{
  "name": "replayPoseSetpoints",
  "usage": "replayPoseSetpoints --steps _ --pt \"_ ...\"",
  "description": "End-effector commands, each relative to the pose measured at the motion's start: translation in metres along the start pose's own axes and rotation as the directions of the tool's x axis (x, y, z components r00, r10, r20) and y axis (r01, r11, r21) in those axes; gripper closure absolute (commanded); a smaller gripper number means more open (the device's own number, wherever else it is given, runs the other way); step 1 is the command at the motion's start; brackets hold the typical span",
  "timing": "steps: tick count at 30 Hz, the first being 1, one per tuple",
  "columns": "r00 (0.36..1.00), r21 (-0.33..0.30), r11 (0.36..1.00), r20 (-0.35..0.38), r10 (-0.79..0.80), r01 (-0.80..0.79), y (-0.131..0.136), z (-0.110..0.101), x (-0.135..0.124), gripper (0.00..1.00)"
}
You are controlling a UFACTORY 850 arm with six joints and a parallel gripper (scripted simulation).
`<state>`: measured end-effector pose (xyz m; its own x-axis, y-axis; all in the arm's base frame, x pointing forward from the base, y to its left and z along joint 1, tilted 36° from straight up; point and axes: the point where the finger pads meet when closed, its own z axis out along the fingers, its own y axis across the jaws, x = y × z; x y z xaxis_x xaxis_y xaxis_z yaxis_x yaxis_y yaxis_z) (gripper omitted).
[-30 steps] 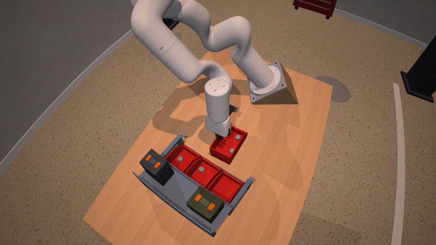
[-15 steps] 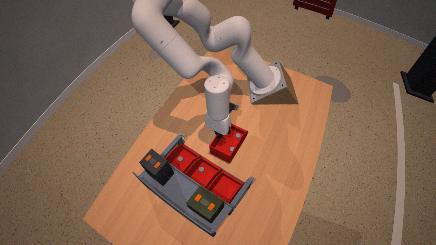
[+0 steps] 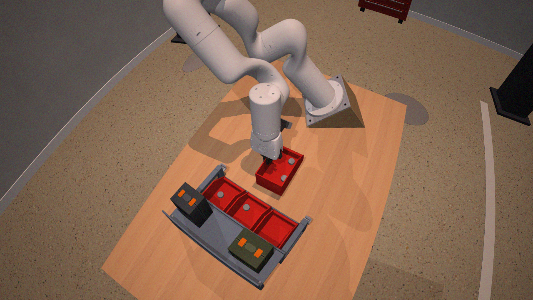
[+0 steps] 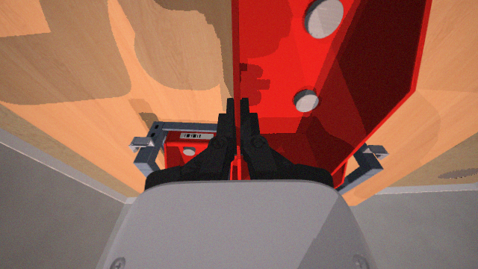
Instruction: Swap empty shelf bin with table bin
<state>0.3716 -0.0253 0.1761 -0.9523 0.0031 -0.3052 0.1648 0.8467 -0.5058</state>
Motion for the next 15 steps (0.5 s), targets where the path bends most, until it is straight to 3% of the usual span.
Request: replayPoseSetpoints --steps 1,15 --pt "1.0 0.001 1.0 -0.001 0.0 0.0 0.0 -0.015 -0.001 1.0" --pt "1.0 0.0 1.0 -0.001 0.0 0.0 0.0 -0.035 -0.001 1.0"
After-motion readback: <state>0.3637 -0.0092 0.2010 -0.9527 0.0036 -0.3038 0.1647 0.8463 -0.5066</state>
